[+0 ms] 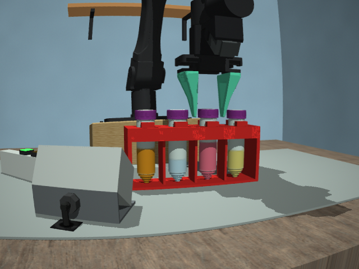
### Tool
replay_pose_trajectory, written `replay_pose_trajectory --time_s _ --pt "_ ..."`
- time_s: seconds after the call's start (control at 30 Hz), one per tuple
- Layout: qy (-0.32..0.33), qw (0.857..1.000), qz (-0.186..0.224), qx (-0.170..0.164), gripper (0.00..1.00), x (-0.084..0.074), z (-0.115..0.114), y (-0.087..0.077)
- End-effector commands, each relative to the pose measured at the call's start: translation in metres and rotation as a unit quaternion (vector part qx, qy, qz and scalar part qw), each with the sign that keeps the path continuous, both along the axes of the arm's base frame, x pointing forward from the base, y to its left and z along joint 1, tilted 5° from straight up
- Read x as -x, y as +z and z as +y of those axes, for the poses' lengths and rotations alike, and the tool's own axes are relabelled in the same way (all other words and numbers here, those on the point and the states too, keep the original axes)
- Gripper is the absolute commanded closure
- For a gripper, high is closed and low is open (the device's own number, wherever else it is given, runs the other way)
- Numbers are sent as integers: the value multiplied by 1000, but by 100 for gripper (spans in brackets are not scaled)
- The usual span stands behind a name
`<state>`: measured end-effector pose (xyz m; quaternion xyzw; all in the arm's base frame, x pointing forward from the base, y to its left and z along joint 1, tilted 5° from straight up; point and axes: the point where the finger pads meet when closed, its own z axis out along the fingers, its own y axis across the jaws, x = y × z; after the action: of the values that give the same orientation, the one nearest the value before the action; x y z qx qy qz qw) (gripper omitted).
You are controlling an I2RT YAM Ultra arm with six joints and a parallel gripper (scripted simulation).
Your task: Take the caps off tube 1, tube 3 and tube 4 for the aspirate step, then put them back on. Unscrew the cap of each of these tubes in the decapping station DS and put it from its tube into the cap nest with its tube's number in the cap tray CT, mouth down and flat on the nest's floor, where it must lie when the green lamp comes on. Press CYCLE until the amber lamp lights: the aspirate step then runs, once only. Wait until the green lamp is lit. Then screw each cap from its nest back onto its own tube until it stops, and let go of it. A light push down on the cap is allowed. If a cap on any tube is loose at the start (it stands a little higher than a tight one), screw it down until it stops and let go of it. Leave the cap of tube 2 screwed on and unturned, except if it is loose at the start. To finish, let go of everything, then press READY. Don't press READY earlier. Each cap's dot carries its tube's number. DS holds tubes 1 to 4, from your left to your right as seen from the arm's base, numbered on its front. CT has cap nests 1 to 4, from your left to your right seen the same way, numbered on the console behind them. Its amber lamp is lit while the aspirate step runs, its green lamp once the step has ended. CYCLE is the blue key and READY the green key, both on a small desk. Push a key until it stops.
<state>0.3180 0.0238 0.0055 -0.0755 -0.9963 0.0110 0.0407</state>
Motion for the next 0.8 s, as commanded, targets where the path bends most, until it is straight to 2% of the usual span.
replay_pose_trajectory --time_s 0.0,0.1,0.13,0.17,0.2,0.23,0.3,0.37,0.4,0.47,0.5,0.53,0.57,0.6,0.63,0.7,0.73,0.77 --pt "75 997 -5 -6 51 -2 0 4" --pt "192 981 -3 -15 51 -2 0 4" --pt "199 980 -3 -16 51 -2 0 4" --pt "239 971 -2 -19 51 -2 0 4" --pt "239 971 -2 -19 51 -2 0 4" --pt "279 960 -1 -22 51 -2 0 4" --pt "279 960 -1 -22 51 -2 0 4" --pt "358 933 0 -28 51 -2 0 4" --pt "358 933 0 -28 51 -2 0 4" --pt "427 903 1 -33 51 -2 0 4" --pt "434 900 1 -34 51 -2 0 4" --pt "471 881 2 -37 51 -2 0 4" --pt "471 881 2 -37 51 -2 0 4" --pt "507 861 3 -39 51 -2 0 4" --pt "507 861 3 -39 51 -2 0 4" --pt "571 820 4 -44 51 -2 0 4" --pt "577 816 4 -45 51 -2 0 4" --pt "610 791 5 -47 51 -2 0 4"
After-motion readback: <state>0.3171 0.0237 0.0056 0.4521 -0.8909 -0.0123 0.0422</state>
